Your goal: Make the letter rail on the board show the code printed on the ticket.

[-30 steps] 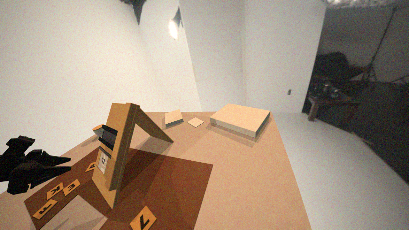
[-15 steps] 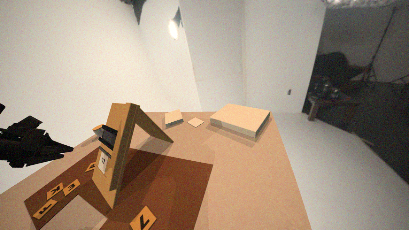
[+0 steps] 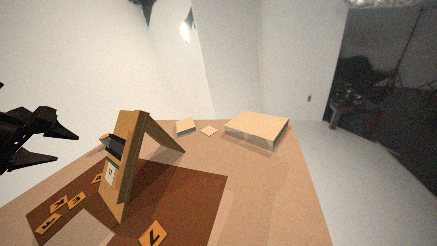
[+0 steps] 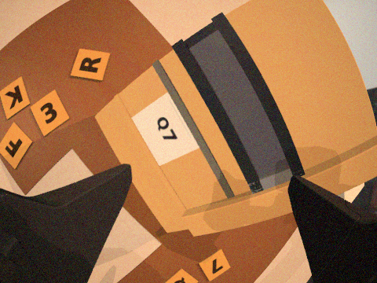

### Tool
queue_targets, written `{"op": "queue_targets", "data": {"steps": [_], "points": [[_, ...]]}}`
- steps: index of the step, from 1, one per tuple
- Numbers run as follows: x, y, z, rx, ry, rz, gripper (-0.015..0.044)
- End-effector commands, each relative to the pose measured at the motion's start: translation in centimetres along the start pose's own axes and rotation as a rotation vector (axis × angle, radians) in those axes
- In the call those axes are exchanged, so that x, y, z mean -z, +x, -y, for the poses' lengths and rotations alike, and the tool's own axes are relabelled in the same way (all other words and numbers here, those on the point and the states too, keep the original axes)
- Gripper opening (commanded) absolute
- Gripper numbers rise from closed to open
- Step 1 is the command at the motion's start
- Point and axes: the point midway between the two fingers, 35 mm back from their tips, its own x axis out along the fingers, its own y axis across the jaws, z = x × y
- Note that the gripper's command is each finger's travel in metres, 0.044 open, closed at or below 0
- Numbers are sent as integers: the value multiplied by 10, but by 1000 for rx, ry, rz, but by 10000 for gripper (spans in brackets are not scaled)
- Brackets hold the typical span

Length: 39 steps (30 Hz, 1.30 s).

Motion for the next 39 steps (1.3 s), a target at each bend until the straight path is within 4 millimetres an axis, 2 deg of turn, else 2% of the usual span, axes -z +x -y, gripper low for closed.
{"op": "queue_targets", "data": {"steps": [1,4,28,34,39], "points": [[-11,-44,53,-12,-455,190,440],[-11,-51,61,5,-527,221,440],[-11,-52,61,5,-528,221,440],[-35,-58,42,4,-527,223,440],[-36,-59,42,4,-527,223,440]]}}
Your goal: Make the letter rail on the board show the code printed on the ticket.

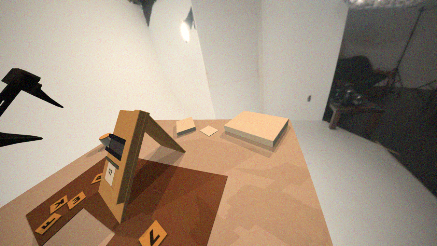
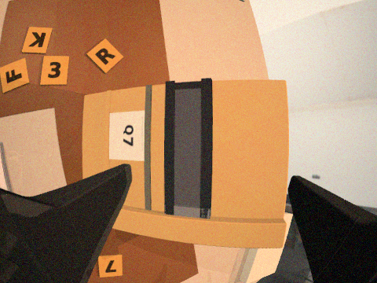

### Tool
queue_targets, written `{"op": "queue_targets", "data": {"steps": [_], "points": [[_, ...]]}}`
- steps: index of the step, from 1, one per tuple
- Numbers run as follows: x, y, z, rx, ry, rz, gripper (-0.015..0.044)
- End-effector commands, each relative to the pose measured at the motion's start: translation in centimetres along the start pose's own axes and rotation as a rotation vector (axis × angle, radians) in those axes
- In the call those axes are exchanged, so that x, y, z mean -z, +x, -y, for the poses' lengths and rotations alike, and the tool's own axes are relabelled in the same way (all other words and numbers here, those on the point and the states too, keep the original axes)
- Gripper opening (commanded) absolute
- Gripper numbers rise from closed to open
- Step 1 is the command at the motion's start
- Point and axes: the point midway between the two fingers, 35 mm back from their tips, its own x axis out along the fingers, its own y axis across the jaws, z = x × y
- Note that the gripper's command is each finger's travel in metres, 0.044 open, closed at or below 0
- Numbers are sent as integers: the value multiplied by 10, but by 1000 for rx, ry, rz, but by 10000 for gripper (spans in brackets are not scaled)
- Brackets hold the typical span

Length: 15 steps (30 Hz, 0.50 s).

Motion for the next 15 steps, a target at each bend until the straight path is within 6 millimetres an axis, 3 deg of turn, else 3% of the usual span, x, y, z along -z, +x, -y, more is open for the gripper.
{"op": "queue_targets", "data": {"steps": [1,6,8,10,15], "points": [[-3,-2,0,9,5,-5,440],[-3,-2,0,9,5,-5,440],[4,2,2,3,86,-26,387],[27,14,5,-8,310,-87,340],[94,39,4,11,928,-262,340]]}}
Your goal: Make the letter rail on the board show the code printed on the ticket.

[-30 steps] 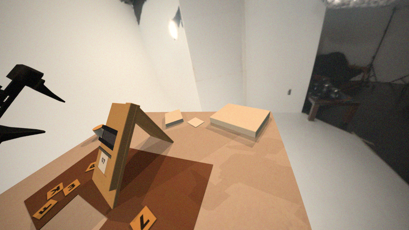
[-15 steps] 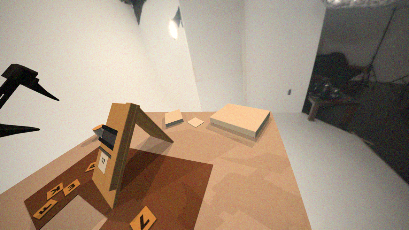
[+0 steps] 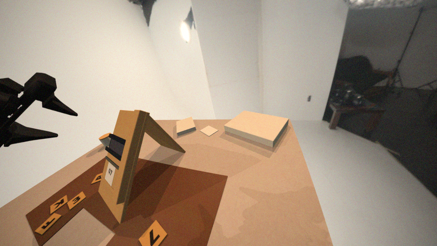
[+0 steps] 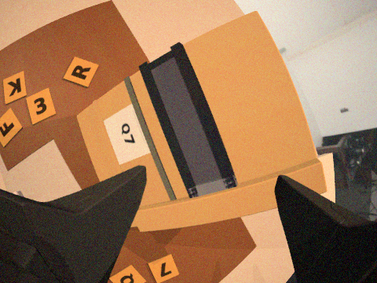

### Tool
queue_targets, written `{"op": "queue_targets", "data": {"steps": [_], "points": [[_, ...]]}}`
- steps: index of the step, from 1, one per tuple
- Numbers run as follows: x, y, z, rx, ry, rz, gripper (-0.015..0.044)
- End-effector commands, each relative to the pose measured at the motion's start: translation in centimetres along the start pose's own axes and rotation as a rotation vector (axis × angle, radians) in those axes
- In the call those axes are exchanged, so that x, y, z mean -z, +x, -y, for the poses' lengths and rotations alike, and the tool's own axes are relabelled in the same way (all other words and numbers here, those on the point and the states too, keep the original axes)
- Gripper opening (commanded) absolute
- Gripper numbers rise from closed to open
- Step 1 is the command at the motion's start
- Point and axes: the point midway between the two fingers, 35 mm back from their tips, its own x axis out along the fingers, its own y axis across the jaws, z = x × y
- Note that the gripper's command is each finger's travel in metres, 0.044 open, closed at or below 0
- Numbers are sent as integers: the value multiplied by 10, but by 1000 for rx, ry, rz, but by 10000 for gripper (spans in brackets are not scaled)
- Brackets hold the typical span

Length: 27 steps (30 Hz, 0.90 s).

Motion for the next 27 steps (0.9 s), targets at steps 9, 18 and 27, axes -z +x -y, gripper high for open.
{"op": "queue_targets", "data": {"steps": [9,18,27], "points": [[114,59,33,74,1070,-295,340],[179,82,35,187,1614,-430,340],[242,102,17,345,2158,-586,340]]}}
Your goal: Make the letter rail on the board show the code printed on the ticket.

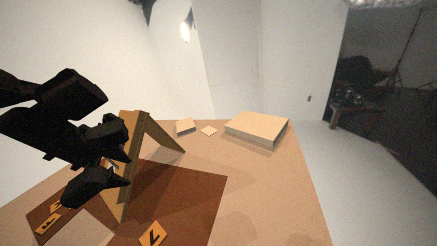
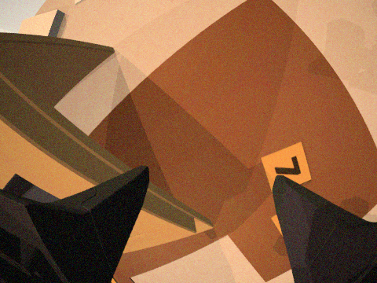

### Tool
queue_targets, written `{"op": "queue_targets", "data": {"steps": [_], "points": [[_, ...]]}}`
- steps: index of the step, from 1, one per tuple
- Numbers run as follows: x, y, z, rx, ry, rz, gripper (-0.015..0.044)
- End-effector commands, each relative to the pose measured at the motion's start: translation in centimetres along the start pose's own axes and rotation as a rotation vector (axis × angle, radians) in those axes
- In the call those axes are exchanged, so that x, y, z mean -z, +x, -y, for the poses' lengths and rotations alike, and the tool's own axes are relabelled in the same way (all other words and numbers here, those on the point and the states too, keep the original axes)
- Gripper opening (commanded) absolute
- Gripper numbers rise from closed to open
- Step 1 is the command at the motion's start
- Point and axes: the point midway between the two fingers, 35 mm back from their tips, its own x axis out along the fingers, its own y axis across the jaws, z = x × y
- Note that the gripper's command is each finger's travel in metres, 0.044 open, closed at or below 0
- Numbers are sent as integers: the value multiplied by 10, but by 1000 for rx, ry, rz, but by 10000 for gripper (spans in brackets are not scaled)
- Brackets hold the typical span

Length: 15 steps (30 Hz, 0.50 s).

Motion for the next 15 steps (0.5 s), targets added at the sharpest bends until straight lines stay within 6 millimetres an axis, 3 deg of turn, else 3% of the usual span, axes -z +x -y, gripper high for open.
{"op": "queue_targets", "data": {"steps": [1,10,15], "points": [[9,49,53,132,552,-100,340],[34,86,103,288,1077,-147,340],[36,87,102,293,1091,-148,340]]}}
